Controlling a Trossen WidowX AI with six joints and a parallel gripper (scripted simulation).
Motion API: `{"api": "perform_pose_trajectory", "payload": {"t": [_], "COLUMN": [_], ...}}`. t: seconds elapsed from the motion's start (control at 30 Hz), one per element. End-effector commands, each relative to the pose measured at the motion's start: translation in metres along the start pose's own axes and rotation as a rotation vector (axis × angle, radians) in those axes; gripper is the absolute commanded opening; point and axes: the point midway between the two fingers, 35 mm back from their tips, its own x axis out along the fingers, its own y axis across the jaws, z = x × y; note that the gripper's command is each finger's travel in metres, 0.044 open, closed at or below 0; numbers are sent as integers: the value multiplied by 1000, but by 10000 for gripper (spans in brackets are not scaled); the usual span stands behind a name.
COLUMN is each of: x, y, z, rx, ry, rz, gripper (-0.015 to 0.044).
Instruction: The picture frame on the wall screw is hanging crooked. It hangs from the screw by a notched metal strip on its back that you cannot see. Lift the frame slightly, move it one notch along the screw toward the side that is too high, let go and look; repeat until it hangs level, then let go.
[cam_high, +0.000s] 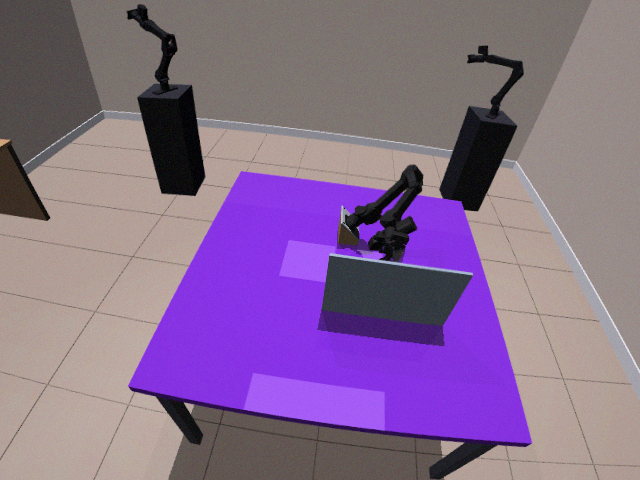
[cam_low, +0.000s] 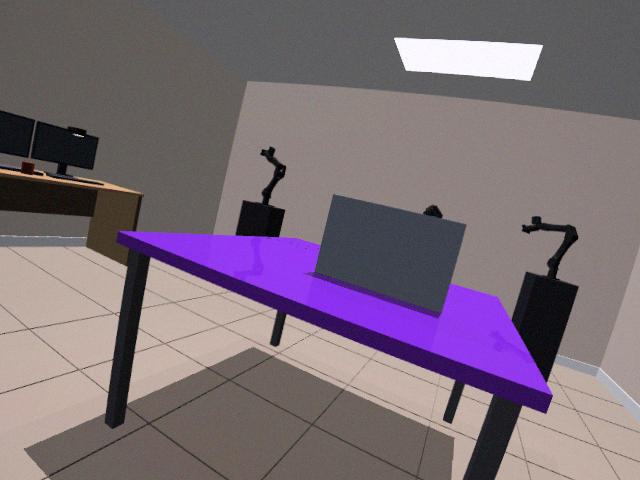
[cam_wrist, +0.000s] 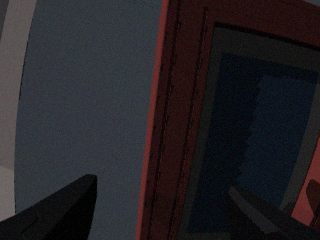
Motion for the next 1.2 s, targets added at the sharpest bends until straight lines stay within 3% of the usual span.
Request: {"api": "perform_pose_trajectory", "payload": {"t": [0.0, 0.6, 1.17], "x": [6, 34, 34], "y": [-2, -2, -2], "z": [0, 1, 1], "rx": [-1, -1, -1], "ry": [0, 1, 1], "rz": [-7, -5, -5], "gripper": [260, 260, 260]}}
